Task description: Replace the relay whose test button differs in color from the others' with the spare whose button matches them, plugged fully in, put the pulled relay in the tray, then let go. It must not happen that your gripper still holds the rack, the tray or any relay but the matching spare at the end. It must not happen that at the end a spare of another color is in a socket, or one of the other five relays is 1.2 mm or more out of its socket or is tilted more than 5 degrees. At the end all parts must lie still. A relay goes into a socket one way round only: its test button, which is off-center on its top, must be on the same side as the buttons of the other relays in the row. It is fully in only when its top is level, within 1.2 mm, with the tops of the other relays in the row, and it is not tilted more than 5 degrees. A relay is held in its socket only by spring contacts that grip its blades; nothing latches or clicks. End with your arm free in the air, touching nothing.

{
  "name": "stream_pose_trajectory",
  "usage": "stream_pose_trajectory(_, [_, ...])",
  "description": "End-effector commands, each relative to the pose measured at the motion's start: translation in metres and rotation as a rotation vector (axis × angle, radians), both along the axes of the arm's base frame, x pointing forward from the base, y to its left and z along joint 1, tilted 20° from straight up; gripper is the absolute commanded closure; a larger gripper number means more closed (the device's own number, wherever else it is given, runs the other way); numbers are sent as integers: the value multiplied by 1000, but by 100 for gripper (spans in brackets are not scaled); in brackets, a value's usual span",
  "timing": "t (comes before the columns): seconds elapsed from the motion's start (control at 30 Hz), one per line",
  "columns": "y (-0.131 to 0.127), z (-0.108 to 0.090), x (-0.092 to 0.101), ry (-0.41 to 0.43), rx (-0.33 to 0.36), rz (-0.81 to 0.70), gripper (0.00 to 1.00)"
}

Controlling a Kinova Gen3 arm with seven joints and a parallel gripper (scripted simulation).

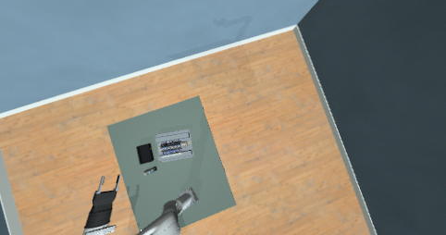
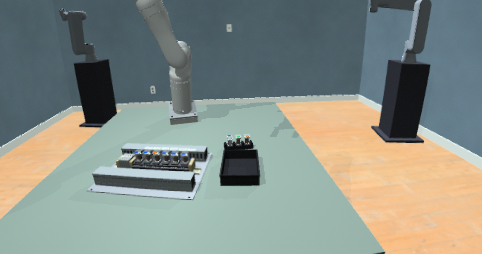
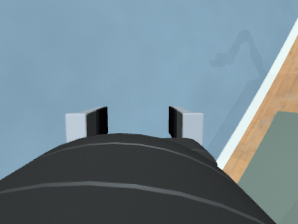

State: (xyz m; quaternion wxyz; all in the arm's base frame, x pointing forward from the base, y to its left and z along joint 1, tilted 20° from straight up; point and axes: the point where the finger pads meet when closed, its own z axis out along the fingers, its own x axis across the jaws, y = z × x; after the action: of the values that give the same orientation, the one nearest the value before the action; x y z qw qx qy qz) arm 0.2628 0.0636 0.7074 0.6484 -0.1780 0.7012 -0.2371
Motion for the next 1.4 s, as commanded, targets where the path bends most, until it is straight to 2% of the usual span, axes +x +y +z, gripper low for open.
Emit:
stream_pose_trajectory(0.0, [0, 0, 0, -1, 1, 0, 0])
stream_pose_trajectory(0.53, [1, -1, 0, -1, 0, 0, 0])
stream_pose_trajectory(1.03, [2, -2, 1, 196, 115, -37, 0])
stream_pose_trajectory(1.13, [0, -3, 1, 203, 119, -37, 0])
stream_pose_trajectory(1.37, [2, -2, 1, 295, 172, -55, 0])
